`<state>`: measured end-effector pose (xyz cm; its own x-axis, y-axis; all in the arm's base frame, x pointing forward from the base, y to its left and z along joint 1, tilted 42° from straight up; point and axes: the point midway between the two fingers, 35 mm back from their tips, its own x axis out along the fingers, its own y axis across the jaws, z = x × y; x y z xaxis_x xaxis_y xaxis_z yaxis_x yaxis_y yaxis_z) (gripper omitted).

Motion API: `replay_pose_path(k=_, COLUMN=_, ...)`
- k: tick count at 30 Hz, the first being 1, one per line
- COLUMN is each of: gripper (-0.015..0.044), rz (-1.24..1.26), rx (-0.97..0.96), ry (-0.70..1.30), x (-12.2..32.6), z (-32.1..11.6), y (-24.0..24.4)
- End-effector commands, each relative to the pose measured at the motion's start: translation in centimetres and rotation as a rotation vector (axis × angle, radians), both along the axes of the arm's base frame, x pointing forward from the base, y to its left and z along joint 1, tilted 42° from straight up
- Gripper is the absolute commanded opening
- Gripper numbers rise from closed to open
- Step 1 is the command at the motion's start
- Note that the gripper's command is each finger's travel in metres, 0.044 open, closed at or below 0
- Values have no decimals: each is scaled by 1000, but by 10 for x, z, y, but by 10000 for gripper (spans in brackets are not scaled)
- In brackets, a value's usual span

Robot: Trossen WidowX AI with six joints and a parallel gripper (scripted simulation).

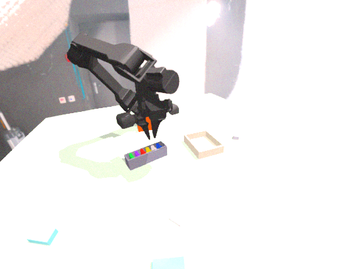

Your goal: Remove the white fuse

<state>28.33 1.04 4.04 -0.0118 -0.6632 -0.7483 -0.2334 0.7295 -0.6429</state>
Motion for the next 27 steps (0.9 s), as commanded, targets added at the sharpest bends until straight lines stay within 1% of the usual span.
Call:
replay_pose_path(k=1, gripper=74, rz=-4, rx=-3, ry=16, x=-4, z=-3, y=-1)
replay_pose_path(k=27, gripper=74, rz=-4, rx=-3, ry=16, x=-6, z=-23, y=-17)
